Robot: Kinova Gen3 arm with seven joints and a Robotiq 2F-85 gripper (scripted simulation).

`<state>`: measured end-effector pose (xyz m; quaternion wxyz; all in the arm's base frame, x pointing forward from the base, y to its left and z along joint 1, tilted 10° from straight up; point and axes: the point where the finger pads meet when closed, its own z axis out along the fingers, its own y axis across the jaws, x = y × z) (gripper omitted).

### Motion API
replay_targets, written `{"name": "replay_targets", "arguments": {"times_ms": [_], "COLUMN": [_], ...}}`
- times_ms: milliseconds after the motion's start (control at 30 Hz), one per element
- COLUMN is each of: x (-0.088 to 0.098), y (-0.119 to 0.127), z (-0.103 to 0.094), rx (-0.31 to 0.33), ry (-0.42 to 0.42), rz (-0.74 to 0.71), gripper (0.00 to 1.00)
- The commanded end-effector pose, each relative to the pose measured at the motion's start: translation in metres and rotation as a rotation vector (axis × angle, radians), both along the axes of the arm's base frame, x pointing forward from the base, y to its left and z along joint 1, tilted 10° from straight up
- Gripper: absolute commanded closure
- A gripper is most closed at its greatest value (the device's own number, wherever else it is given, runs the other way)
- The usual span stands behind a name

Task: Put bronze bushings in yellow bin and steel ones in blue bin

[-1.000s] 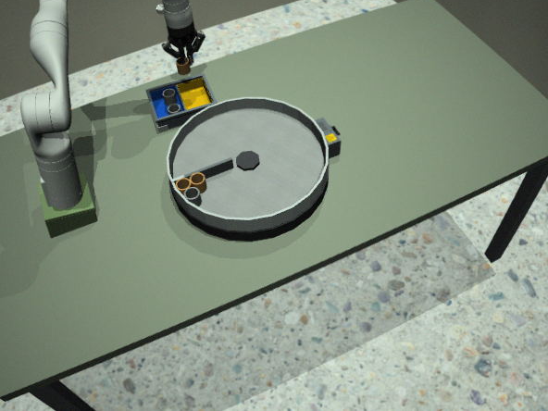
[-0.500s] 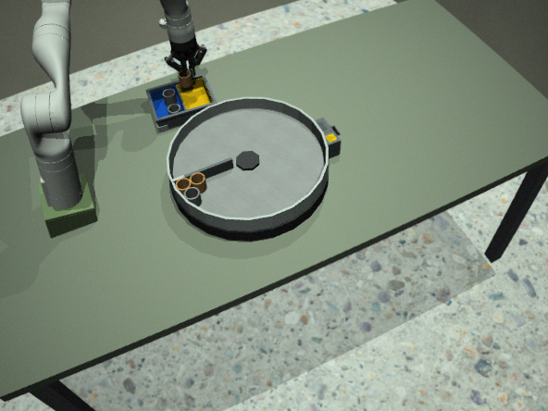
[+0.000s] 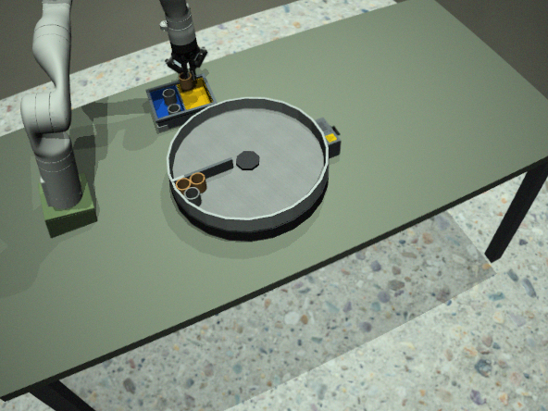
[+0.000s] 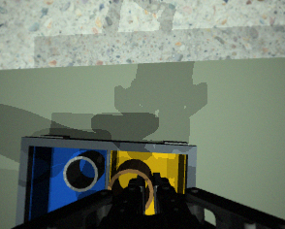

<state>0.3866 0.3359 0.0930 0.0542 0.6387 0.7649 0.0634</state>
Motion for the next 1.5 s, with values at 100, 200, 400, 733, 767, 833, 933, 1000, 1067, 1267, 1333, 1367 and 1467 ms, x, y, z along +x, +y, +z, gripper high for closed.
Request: {"name": "replay_targets", "arguments": {"times_ms": [100, 200, 400, 733, 767, 833, 933, 1000, 1067, 1267, 1333, 1367, 1467], "x": [0.001, 0.001, 0.001, 0.002, 0.003, 0.003, 0.003, 0.003, 0.003, 0.004, 0.004, 0.004, 0.004], "y": [0.0, 0.0, 0.0, 0.0, 0.0, 0.0, 0.0, 0.0, 0.0, 0.0, 0.0, 0.0, 0.0], "z": [-0.003, -0.007, -0.007, -0.014, -0.015, -0.017, -0.019, -0.019, -0.019, -0.023, -0.024, -0.024, -0.024], "rx": [-0.002, -0.002, -0.002, -0.001, -0.001, -0.002, -0.002, -0.002, -0.002, -0.001, -0.001, -0.001, -0.001], "ry": [0.0, 0.0, 0.0, 0.0, 0.0, 0.0, 0.0, 0.0, 0.0, 0.0, 0.0, 0.0, 0.0], "rz": [-0.001, -0.001, -0.001, -0.001, -0.001, -0.001, -0.001, -0.001, -0.001, -0.001, -0.001, -0.001, -0.001], "gripper": [1.0, 1.0, 1.0, 1.0, 1.0, 1.0, 1.0, 1.0, 1.0, 1.0, 1.0, 1.0, 1.0]}}
